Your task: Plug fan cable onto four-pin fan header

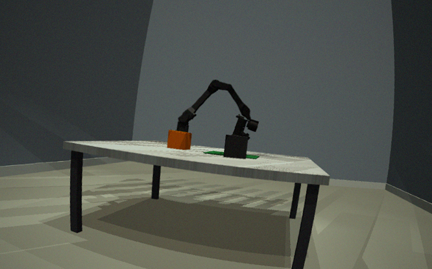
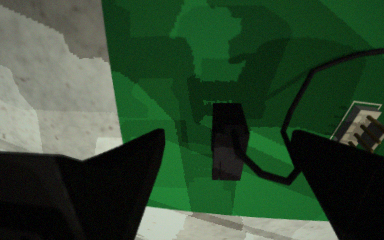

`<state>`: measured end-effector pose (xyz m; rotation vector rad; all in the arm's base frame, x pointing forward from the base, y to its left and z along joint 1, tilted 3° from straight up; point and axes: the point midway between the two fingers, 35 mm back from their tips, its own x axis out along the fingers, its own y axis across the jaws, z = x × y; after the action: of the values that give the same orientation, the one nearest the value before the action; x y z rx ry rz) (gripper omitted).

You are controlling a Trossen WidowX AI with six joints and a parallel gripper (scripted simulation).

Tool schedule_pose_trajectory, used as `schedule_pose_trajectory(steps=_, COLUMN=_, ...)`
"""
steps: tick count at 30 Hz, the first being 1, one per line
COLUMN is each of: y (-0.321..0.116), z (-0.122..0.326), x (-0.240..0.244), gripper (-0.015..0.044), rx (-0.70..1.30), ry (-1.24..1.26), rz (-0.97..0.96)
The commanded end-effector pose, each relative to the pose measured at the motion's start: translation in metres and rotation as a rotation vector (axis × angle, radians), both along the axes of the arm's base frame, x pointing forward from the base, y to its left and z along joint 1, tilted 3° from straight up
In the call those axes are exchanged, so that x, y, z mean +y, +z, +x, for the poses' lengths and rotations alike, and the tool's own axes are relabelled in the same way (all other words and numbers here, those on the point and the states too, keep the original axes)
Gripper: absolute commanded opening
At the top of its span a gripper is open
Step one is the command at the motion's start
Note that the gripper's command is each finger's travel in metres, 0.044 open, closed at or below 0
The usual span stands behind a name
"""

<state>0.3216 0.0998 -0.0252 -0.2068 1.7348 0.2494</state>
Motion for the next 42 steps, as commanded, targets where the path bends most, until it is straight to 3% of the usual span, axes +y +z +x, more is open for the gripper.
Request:
schedule_pose_trajectory(steps=1, y=0.0, z=0.0, x=0.0, gripper=0.0282, rx=-0.001, ry=0.0, rz=0.0)
schedule_pose_trajectory(steps=3, y=0.0, z=0.0, x=0.0, gripper=0.023, rx=-0.001, ry=0.0, rz=0.0)
schedule_pose_trajectory(steps=29, y=0.0, z=0.0, x=0.0, gripper=0.0057, rx=-0.001, ry=0.0, rz=0.0)
schedule_pose_trajectory(steps=31, y=0.002, z=0.0, x=0.0, gripper=0.0004, rx=-0.001, ry=0.0, rz=0.0)
schedule_pose_trajectory(steps=42, y=0.037, z=0.002, x=-0.002, gripper=0.0, rx=-0.002, ry=-0.001, rz=-0.001)
